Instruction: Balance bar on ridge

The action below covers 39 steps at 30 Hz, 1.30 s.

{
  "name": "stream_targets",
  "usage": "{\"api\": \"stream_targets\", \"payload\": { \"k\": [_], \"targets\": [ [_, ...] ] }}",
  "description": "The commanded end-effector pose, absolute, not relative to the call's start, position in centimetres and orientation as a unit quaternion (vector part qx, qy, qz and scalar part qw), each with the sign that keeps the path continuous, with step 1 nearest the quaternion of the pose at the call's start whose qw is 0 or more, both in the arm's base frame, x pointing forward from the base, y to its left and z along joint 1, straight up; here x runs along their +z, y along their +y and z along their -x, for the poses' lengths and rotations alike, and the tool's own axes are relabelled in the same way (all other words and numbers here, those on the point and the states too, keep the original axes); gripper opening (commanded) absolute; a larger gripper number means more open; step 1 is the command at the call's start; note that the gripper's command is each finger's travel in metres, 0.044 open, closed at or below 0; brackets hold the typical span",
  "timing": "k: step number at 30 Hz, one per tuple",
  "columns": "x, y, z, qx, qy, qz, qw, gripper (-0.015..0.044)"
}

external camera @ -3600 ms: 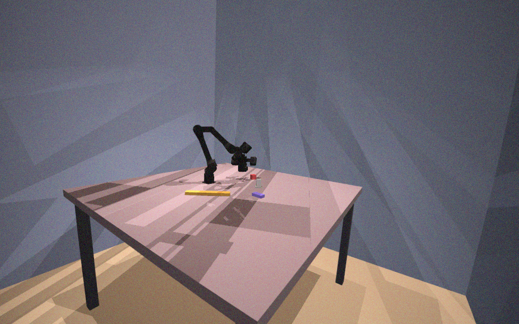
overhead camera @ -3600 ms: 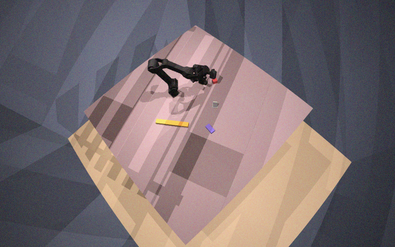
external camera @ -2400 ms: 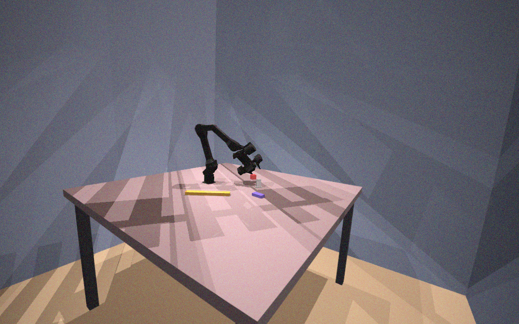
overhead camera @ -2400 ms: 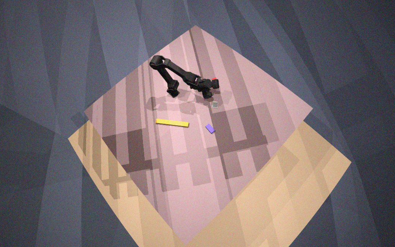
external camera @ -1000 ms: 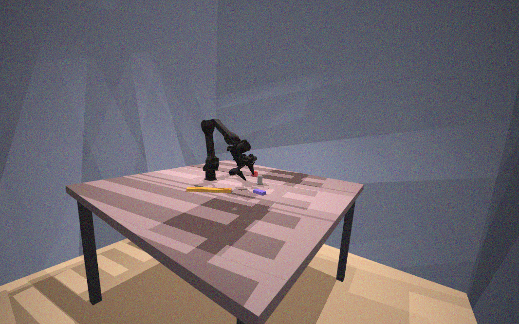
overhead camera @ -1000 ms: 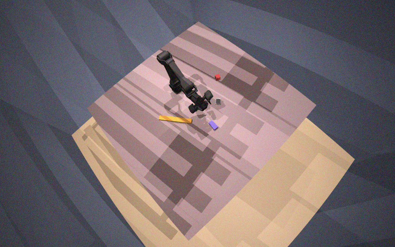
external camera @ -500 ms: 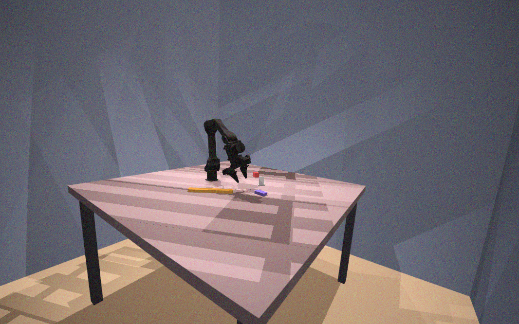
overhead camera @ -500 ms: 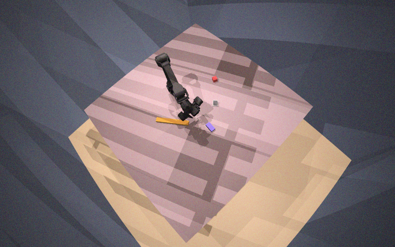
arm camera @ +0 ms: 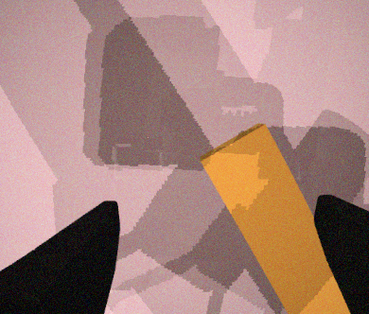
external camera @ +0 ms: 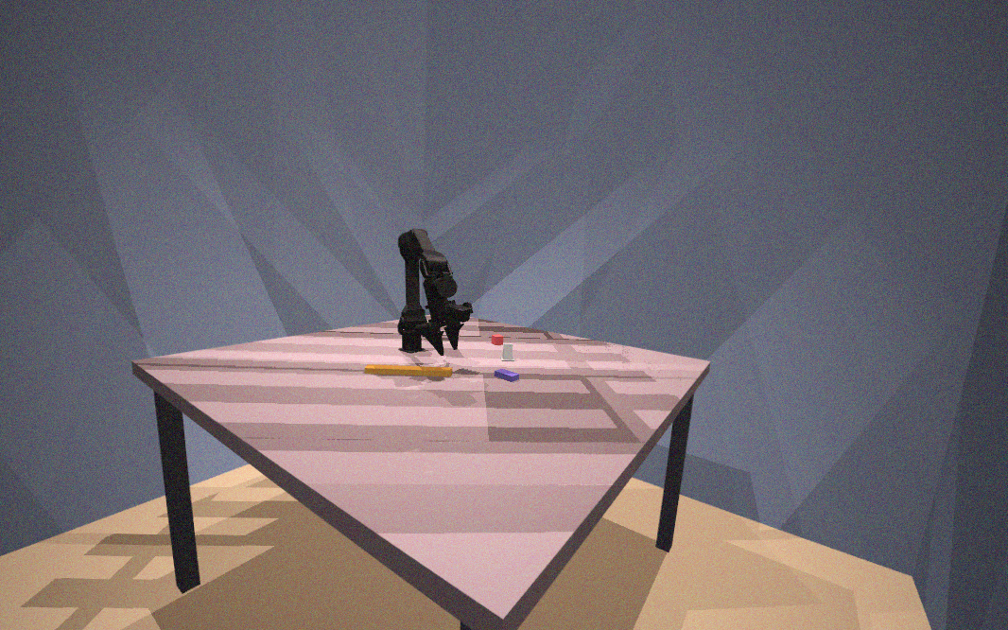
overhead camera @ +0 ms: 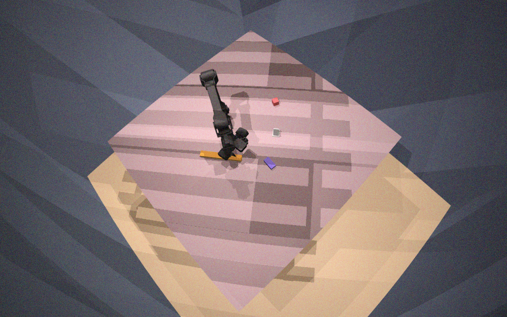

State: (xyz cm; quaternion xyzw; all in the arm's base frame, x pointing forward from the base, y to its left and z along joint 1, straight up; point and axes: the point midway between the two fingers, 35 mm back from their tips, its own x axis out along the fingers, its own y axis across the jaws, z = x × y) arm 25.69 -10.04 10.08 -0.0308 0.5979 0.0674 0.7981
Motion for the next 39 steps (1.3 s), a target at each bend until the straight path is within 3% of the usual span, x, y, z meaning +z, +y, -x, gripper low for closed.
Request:
{"api": "stream_targets", "payload": {
  "k": [1,28,39],
  "targets": [
    [10.3,-11.7,-24.8,0.079,0.609,0.067,0.786,0.0315],
    [11.7,-19.6,-16.6,0.215,0.666,0.232,0.676,0.0315],
    [9.5,-19.8,-16.4,0.219,0.666,0.235,0.673,0.0315]
  ]
}}
